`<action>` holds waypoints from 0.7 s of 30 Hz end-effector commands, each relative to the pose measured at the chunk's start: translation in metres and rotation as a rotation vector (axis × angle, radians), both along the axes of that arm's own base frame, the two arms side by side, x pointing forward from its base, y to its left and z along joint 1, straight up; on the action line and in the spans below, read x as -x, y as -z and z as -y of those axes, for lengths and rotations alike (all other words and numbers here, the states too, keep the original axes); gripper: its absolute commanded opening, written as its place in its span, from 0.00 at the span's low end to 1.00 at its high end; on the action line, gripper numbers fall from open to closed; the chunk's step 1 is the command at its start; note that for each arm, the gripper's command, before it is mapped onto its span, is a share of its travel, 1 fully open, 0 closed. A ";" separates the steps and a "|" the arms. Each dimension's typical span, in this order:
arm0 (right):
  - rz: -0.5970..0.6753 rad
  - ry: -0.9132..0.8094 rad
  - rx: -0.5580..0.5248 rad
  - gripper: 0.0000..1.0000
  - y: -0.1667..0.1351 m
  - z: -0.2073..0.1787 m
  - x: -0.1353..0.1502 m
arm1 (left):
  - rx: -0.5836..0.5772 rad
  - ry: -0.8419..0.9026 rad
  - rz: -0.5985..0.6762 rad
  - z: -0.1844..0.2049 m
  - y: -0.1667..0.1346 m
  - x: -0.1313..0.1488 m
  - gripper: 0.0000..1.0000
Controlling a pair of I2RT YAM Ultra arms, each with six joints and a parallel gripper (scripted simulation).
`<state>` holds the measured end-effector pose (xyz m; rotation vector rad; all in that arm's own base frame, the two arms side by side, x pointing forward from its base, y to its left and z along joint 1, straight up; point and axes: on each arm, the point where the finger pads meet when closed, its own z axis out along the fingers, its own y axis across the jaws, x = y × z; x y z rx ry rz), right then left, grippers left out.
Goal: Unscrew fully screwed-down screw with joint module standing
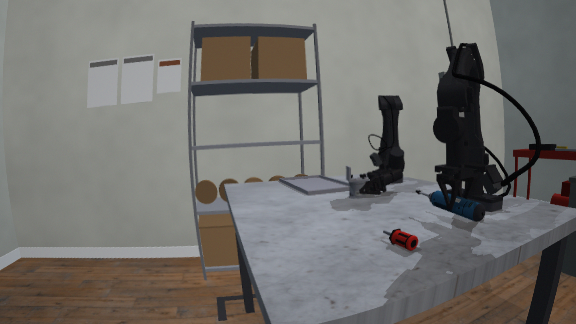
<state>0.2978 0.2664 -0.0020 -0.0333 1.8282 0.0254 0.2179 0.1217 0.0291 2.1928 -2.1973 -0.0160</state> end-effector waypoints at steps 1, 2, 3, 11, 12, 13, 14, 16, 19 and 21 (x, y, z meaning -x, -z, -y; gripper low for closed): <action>0.005 0.002 -0.010 0.59 -0.003 -0.001 -0.001 | -0.016 0.003 0.026 -0.003 0.006 -0.009 0.42; 0.005 0.002 -0.010 0.59 -0.003 -0.001 -0.001 | -0.011 0.003 0.017 -0.001 0.010 -0.006 0.42; 0.005 0.002 -0.010 0.59 -0.003 -0.001 -0.001 | -0.011 0.003 0.017 -0.001 0.012 -0.006 0.42; 0.005 0.002 -0.010 0.59 -0.003 -0.001 -0.001 | -0.039 0.003 0.069 -0.008 0.000 -0.019 0.42; 0.005 0.002 -0.010 0.59 -0.003 -0.001 -0.001 | -0.034 0.003 0.058 -0.007 0.003 -0.016 0.42; 0.005 0.002 -0.010 0.59 -0.003 -0.001 -0.001 | -0.028 0.003 0.048 -0.005 0.006 -0.014 0.42; 0.005 0.002 -0.010 0.59 -0.003 -0.001 -0.001 | -0.022 0.003 0.037 -0.004 0.010 -0.011 0.42; 0.005 0.002 -0.010 0.59 -0.003 -0.001 -0.001 | -0.016 0.003 0.026 -0.001 0.013 -0.007 0.42; 0.005 0.002 -0.010 0.59 -0.003 -0.001 -0.001 | -0.031 0.003 0.054 -0.006 0.007 -0.015 0.42; 0.005 0.002 -0.010 0.59 -0.003 -0.001 -0.001 | -0.023 0.000 0.041 -0.005 0.008 -0.010 0.42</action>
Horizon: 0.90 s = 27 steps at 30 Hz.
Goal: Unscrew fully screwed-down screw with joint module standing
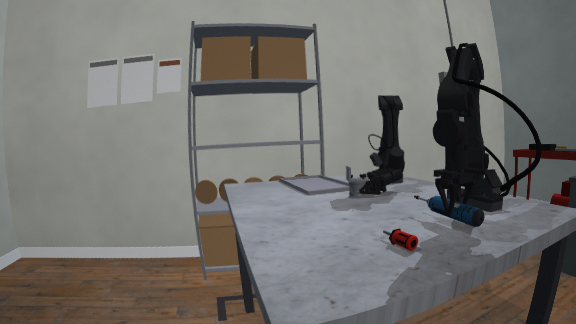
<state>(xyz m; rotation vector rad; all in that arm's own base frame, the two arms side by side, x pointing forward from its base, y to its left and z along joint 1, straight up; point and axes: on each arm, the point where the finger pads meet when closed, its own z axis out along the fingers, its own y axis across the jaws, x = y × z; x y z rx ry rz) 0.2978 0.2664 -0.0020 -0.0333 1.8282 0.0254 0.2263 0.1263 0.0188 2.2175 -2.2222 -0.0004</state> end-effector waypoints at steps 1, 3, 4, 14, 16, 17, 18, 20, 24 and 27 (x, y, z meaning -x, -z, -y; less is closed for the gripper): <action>0.005 0.002 -0.010 0.59 -0.003 -0.001 -0.001 | -0.005 0.000 0.009 -0.001 -0.002 -0.002 0.42; 0.005 0.002 -0.010 0.59 -0.003 -0.001 -0.001 | -0.005 0.000 0.009 -0.001 -0.002 -0.002 0.42; 0.005 0.002 -0.010 0.59 -0.003 -0.001 -0.001 | -0.005 0.000 0.009 -0.001 -0.002 -0.002 0.42; 0.005 0.002 -0.010 0.59 -0.003 -0.001 -0.001 | 0.003 0.003 -0.009 0.003 0.014 0.001 0.42; 0.005 0.002 -0.010 0.59 -0.003 -0.001 -0.001 | -0.012 0.003 0.019 0.001 0.008 -0.004 0.42; 0.005 0.002 -0.010 0.59 -0.003 -0.001 -0.001 | -0.025 0.003 0.043 -0.003 0.002 -0.010 0.42; 0.005 0.002 -0.010 0.59 -0.003 -0.001 -0.001 | -0.029 0.003 0.050 -0.004 0.000 -0.013 0.42; 0.005 0.002 -0.010 0.59 -0.003 -0.001 -0.001 | -0.028 0.003 0.049 -0.004 0.000 -0.012 0.42; 0.005 0.002 -0.010 0.59 -0.003 -0.001 -0.001 | -0.001 0.003 -0.002 0.003 0.016 0.001 0.42; 0.005 0.002 -0.010 0.59 -0.003 -0.001 -0.001 | -0.006 0.003 0.009 0.001 0.015 -0.003 0.42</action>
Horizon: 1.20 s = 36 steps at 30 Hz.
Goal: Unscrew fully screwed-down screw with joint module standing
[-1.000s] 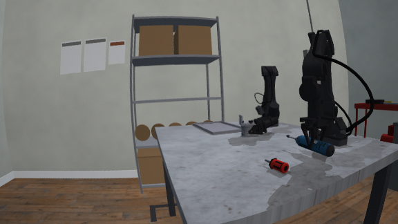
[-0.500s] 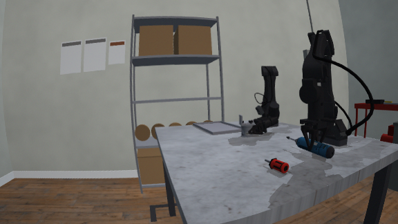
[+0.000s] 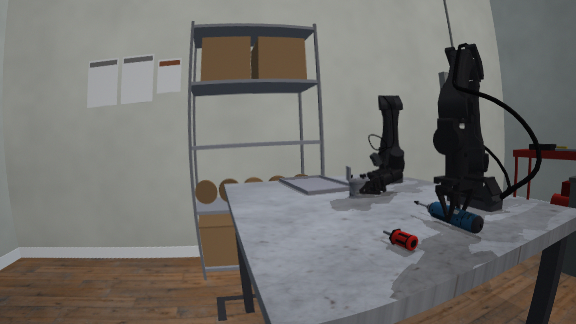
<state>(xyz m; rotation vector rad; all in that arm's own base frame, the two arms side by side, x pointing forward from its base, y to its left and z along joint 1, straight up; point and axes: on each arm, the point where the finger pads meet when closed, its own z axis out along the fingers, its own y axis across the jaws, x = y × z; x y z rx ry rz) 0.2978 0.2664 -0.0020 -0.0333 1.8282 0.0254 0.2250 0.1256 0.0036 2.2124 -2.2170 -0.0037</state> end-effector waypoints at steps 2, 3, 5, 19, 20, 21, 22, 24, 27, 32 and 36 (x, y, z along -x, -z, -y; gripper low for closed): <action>0.005 0.002 -0.010 0.59 -0.003 -0.001 -0.001 | -0.018 0.003 0.030 -0.001 -0.003 -0.006 0.42; 0.005 0.002 -0.010 0.59 -0.003 -0.001 -0.001 | -0.015 0.003 0.023 -0.001 0.000 -0.006 0.42; 0.005 0.002 -0.010 0.59 -0.003 -0.001 -0.001 | 0.000 0.003 -0.004 0.003 0.008 0.001 0.42; 0.005 0.002 -0.010 0.59 -0.003 -0.001 -0.001 | -0.010 0.002 0.017 -0.002 0.002 -0.004 0.42; 0.005 0.002 -0.010 0.59 -0.003 -0.001 -0.001 | -0.010 0.002 0.017 -0.002 0.002 -0.004 0.42; 0.005 0.002 -0.010 0.59 -0.003 -0.001 -0.001 | -0.010 0.002 0.017 -0.002 0.002 -0.004 0.42; 0.005 0.002 -0.010 0.59 -0.003 -0.001 -0.001 | -0.010 0.002 0.017 -0.002 0.002 -0.004 0.42; 0.005 0.002 -0.010 0.59 -0.003 -0.001 -0.001 | -0.010 0.002 0.017 -0.002 0.002 -0.004 0.42; 0.005 0.002 -0.010 0.59 -0.003 -0.001 -0.001 | -0.010 0.002 0.017 -0.002 0.002 -0.004 0.42; 0.005 0.002 -0.010 0.59 -0.003 -0.001 -0.001 | -0.023 0.014 0.037 -0.001 -0.002 -0.008 0.42; 0.005 0.002 -0.010 0.59 -0.003 -0.001 -0.001 | -0.011 0.003 0.018 -0.001 0.003 -0.004 0.42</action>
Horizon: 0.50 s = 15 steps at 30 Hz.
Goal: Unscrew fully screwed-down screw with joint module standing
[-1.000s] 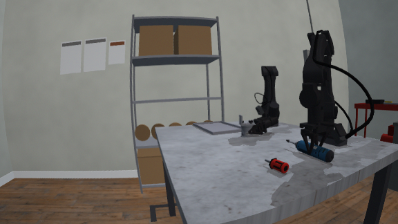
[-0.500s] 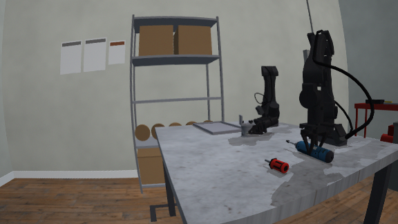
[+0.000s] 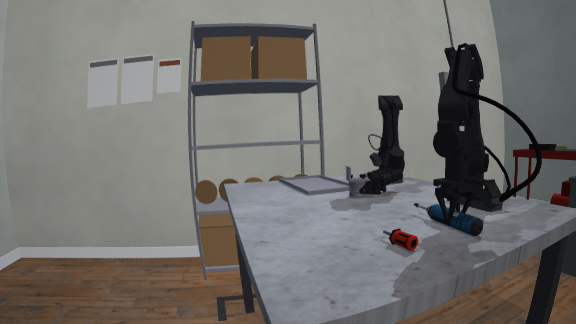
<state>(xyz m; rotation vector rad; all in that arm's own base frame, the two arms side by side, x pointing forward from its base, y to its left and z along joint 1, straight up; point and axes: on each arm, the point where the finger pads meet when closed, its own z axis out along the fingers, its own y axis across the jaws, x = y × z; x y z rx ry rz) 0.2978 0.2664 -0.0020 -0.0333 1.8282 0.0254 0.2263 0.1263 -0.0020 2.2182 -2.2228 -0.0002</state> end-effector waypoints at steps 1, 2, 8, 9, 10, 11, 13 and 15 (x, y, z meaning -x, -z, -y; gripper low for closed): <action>0.005 0.002 -0.010 0.59 -0.003 -0.001 -0.001 | -0.007 0.003 0.010 -0.001 -0.003 -0.002 0.42; 0.005 0.002 -0.010 0.59 -0.003 -0.001 -0.001 | -0.007 0.003 0.010 -0.001 -0.003 -0.002 0.42; 0.005 0.002 -0.010 0.59 -0.003 -0.001 -0.001 | -0.007 0.003 0.010 -0.001 -0.003 -0.002 0.42; 0.005 0.002 -0.010 0.59 -0.003 -0.001 -0.001 | -0.007 0.003 0.010 -0.001 -0.003 -0.002 0.42; 0.005 0.002 -0.010 0.59 -0.003 -0.001 -0.001 | -0.007 0.003 0.010 -0.001 -0.003 -0.002 0.49; 0.005 0.002 -0.010 0.59 -0.003 -0.001 -0.001 | -0.007 0.003 0.010 -0.001 -0.003 -0.002 0.49; 0.005 0.002 -0.010 0.59 -0.003 -0.001 -0.001 | -0.007 0.003 0.010 -0.001 -0.003 -0.002 0.49; 0.005 0.002 -0.010 0.59 -0.003 -0.001 -0.001 | -0.007 0.003 0.010 -0.001 -0.003 -0.002 0.49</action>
